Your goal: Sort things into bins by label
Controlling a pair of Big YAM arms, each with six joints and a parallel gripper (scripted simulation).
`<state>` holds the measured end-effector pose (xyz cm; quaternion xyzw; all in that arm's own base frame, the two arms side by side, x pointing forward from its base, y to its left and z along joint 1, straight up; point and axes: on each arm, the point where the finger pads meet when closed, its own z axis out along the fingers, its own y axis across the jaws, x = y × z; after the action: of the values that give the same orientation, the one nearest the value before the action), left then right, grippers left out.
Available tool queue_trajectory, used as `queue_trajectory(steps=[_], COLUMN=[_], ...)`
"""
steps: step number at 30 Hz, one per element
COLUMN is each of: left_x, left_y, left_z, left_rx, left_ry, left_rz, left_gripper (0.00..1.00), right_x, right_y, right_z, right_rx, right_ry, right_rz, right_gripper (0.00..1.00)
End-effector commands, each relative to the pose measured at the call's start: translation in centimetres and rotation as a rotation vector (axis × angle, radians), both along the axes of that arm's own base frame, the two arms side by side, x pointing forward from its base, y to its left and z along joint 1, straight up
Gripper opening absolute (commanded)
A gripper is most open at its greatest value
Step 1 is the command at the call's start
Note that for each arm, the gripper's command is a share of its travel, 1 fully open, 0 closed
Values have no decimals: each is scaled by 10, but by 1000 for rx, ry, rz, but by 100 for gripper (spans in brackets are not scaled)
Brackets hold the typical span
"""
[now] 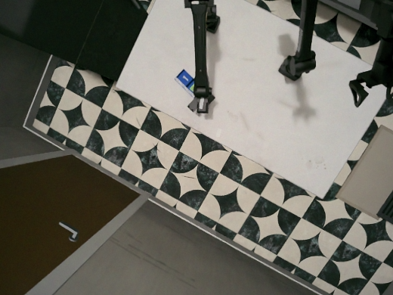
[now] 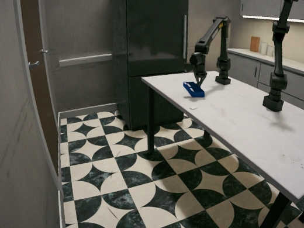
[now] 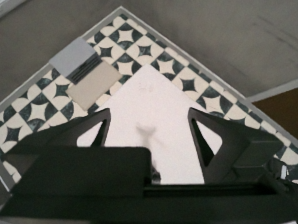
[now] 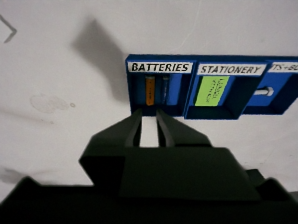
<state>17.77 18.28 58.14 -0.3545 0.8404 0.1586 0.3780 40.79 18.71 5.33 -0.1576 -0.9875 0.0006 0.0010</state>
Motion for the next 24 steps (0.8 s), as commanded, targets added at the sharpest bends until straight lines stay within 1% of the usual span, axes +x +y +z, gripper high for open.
queue_trajectory(steps=[1, 13, 18, 19, 24], left_x=[-5, -5, -5, -5, -5], left_y=[-11, -11, -11, -11, -11], left_z=[21, 21, 21, 21, 21], left_rx=[31, 31, 31, 31, 31], left_ry=[-29, -29, -29, -29, -29], left_rz=[-12, -12, -12, -12, -12], left_gripper=[100, 100, 100, 100, 100], right_x=[20, 1, 5, 11, 10], right_y=[13, 4, 6, 6, 6], right_z=[16, -1, 2, 9, 9], right_rx=[23, 5, 10, 15, 15], right_ry=[-49, -12, -22, -32, -32], right_rz=[-1, 0, 0, 0, 0], right_gripper=[19, 19, 19, 19, 19])
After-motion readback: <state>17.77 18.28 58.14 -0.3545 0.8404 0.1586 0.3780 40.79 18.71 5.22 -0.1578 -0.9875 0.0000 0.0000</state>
